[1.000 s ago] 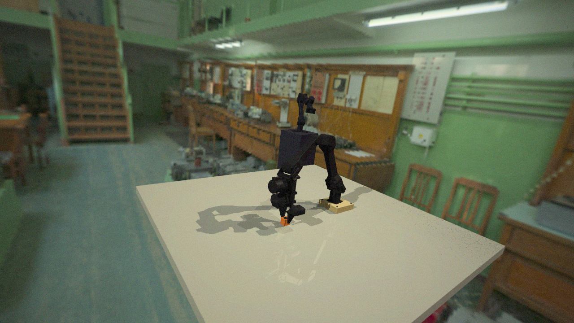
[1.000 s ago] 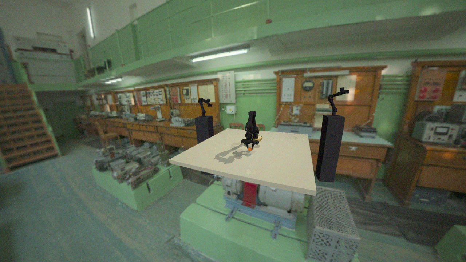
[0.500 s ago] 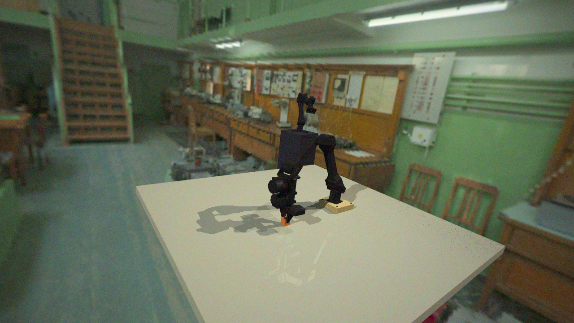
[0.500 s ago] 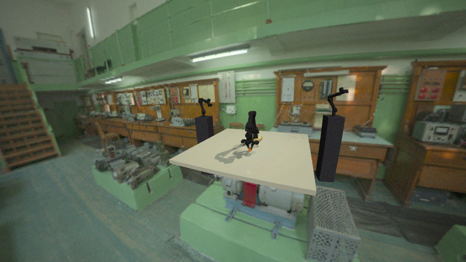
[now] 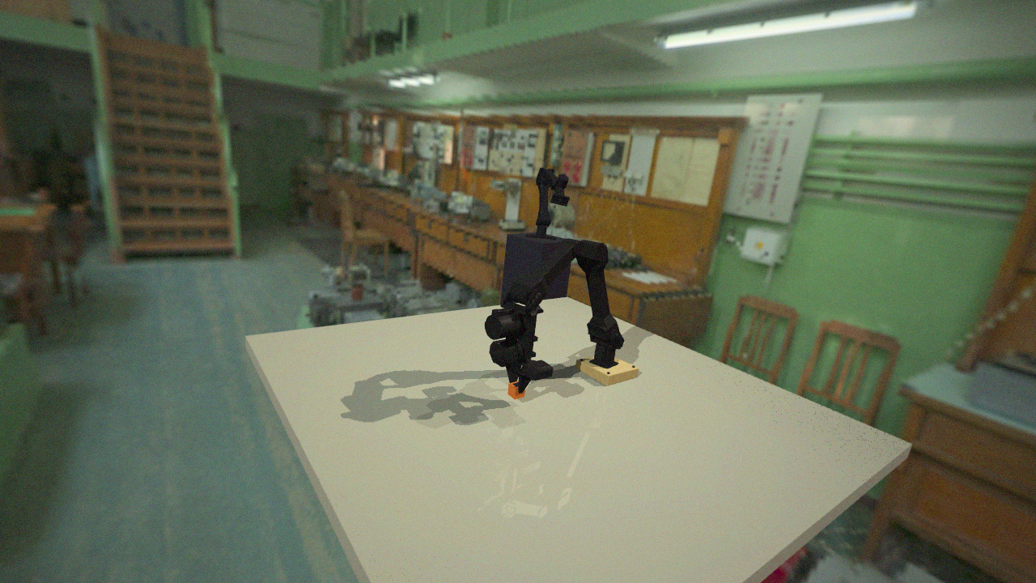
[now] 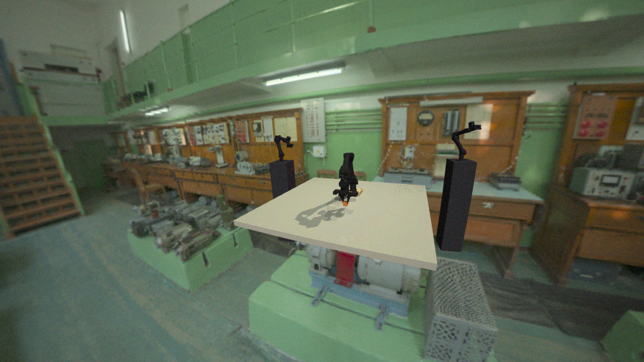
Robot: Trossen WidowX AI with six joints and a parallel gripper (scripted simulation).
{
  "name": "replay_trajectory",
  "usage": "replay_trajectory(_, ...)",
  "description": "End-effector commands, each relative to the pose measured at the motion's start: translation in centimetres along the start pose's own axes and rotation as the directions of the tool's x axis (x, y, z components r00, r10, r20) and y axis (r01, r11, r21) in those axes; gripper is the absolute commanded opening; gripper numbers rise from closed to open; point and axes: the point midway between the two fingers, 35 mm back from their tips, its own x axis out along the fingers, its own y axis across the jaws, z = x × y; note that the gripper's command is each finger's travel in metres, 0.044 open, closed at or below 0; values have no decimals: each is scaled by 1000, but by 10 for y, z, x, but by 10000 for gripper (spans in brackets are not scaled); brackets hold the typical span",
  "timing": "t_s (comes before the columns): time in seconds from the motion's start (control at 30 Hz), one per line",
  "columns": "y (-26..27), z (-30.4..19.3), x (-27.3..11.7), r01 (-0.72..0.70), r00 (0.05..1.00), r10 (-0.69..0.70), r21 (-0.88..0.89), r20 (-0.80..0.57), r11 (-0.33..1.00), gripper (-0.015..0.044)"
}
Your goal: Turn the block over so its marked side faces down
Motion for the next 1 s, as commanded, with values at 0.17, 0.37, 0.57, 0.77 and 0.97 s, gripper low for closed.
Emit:
replay_trajectory(0.17, 0, 2, 2, 3, 993, -3, -5, 114, 1000, 0)
replay_trajectory(0.37, 1, 3, 5, 4, 979, -3, -7, 205, 1000, 0)
replay_trajectory(0.57, 1, 2, 7, 4, 956, -2, -7, 293, 1000, 0)
replay_trajectory(0.77, 1, 0, 8, 4, 925, -2, -6, 379, 1000, 0)
replay_trajectory(0.97, 0, -3, 7, 3, 887, -1, -3, 461, 1000, 0)
